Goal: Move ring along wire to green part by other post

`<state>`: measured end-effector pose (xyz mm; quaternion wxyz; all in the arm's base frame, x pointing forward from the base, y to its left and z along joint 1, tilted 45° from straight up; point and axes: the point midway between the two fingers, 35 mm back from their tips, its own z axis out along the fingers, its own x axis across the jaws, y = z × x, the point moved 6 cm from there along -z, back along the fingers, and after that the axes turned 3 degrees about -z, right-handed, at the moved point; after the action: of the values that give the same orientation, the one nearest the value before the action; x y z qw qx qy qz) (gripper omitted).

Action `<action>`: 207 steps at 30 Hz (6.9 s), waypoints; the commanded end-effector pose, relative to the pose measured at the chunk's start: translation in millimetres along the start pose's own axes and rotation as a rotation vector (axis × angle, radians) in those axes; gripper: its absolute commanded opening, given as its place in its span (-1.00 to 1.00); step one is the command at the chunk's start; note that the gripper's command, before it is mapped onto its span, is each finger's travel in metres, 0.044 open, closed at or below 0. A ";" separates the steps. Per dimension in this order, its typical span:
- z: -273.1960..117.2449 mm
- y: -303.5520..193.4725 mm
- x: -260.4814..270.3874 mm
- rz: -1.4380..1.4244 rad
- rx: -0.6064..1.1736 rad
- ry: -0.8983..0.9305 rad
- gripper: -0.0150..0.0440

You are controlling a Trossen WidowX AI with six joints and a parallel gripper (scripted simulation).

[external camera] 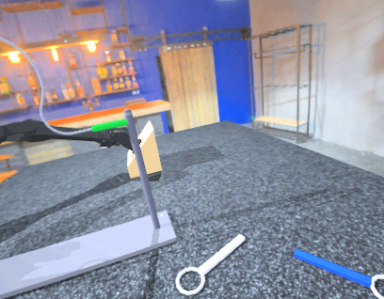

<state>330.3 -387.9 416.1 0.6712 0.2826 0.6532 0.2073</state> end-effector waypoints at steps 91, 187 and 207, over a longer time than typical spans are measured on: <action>-55.3 65.9 75.8 0.314 0.509 0.107 -1.00; -54.9 199.8 150.9 1.626 0.385 0.426 -1.00; -54.8 215.3 145.7 1.677 0.386 0.433 -1.00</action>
<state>304.4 -127.4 440.8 0.0995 0.7334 0.3665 0.5639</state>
